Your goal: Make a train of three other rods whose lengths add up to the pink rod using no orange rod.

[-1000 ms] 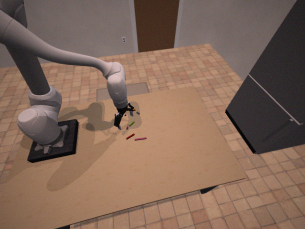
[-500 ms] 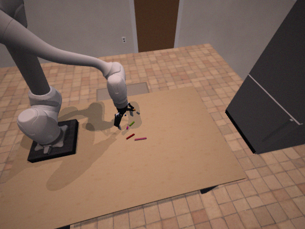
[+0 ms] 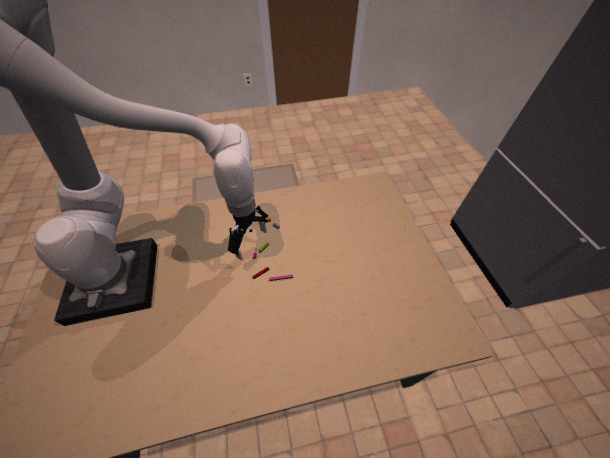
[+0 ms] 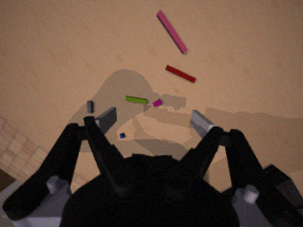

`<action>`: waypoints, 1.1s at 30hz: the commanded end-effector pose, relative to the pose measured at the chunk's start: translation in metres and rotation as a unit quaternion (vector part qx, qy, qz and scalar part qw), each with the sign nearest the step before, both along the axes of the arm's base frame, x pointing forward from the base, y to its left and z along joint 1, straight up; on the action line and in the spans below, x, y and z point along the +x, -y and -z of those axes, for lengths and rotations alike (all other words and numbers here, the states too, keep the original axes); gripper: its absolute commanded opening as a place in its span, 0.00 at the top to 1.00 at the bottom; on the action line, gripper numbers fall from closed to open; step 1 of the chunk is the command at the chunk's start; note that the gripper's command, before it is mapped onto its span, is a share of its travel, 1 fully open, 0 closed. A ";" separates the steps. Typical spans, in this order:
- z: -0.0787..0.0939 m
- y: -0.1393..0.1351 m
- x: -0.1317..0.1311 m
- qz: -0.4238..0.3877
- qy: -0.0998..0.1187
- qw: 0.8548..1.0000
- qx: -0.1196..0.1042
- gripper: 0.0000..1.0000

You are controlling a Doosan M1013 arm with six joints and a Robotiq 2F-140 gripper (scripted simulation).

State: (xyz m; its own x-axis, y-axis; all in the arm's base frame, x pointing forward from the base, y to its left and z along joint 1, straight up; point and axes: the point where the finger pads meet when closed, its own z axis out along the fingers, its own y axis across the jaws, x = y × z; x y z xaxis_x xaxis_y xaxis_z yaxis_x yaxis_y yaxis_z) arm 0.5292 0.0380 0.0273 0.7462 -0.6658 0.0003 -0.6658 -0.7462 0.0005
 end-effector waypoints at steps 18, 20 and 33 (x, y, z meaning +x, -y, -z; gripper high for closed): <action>-0.020 -0.105 -0.006 -0.132 0.000 0.991 0.000 0.00; -0.023 -0.119 -0.009 -0.149 0.000 0.989 0.000 0.00; -0.023 -0.119 -0.009 -0.150 0.000 0.989 0.000 0.85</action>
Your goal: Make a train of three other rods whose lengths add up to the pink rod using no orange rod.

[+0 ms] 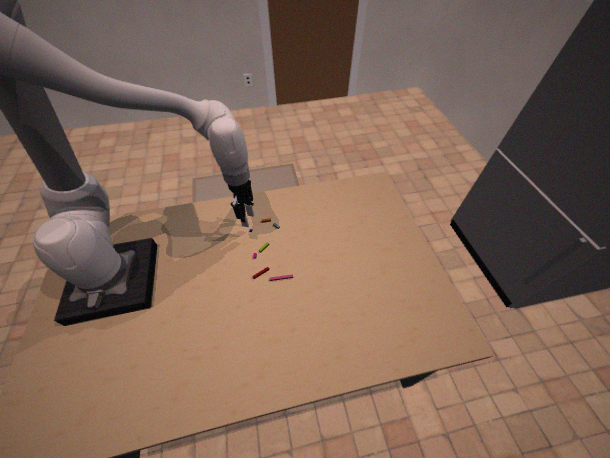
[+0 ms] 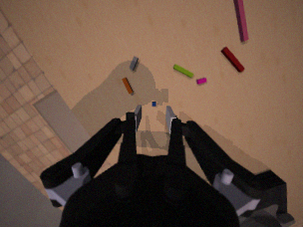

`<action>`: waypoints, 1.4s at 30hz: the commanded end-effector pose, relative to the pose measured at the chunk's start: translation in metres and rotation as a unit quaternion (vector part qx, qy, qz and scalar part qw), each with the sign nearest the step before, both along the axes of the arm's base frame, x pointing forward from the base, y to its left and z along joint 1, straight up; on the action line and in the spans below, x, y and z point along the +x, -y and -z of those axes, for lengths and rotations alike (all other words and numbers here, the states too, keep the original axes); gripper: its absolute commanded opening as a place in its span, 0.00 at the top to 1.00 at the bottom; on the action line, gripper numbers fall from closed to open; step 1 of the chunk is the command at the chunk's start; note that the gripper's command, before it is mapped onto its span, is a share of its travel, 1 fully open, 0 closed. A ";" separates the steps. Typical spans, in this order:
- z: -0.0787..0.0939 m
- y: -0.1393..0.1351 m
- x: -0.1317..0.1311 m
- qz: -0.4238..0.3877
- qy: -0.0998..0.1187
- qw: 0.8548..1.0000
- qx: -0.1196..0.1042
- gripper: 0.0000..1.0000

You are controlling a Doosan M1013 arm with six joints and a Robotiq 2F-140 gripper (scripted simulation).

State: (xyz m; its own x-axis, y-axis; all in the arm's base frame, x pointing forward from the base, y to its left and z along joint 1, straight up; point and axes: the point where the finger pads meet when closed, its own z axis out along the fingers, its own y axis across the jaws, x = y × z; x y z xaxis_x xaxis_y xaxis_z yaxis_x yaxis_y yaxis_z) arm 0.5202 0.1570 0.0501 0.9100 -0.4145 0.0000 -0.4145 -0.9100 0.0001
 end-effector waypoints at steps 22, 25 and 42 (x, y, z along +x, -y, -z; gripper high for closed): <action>0.000 0.000 0.000 0.000 0.000 1.000 0.000 0.85; 0.000 0.000 0.000 0.000 0.000 1.000 0.000 0.85; 0.008 0.000 0.000 0.000 0.000 1.000 0.000 0.85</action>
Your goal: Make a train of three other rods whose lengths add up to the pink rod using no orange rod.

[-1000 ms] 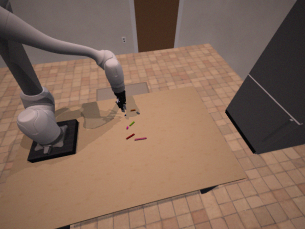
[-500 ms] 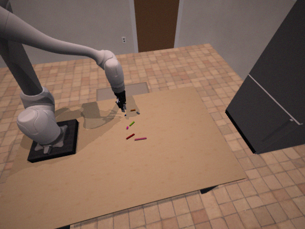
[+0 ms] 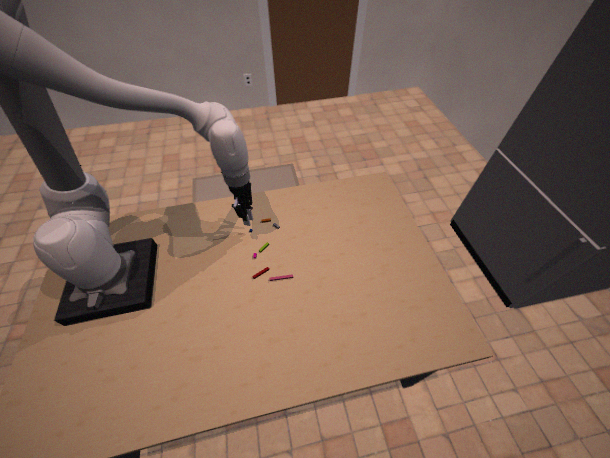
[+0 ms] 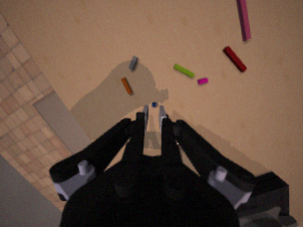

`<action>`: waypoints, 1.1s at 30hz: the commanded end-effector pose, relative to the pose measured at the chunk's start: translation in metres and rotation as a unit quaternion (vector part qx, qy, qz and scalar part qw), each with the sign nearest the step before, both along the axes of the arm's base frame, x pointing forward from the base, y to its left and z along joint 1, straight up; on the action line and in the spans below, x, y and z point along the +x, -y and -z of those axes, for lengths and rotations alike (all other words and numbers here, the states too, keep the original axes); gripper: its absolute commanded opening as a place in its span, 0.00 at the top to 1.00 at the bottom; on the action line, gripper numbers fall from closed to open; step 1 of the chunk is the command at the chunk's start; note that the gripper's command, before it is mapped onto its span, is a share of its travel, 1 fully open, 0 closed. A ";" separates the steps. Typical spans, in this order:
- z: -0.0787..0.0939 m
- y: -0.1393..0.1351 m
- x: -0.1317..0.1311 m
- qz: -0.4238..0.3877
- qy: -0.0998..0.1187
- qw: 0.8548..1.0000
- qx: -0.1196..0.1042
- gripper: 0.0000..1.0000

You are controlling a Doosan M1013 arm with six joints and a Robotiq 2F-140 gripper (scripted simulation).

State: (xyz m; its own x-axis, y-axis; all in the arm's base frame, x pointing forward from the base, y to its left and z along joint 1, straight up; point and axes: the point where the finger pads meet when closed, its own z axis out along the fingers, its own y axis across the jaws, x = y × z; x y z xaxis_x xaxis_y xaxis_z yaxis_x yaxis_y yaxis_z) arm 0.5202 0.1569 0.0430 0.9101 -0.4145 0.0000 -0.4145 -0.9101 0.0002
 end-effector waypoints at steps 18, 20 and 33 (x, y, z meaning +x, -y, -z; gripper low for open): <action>0.023 0.000 0.000 0.000 0.000 1.000 0.000 0.85; 0.026 0.000 0.000 0.000 0.000 1.000 0.000 0.85; 0.041 0.000 0.000 0.000 0.000 1.000 0.000 0.85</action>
State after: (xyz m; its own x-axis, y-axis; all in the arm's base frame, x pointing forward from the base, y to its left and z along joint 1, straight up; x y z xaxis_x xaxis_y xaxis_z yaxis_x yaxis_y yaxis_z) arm 0.5205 0.1568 0.0029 0.9101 -0.4145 0.0000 -0.4145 -0.9101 0.0002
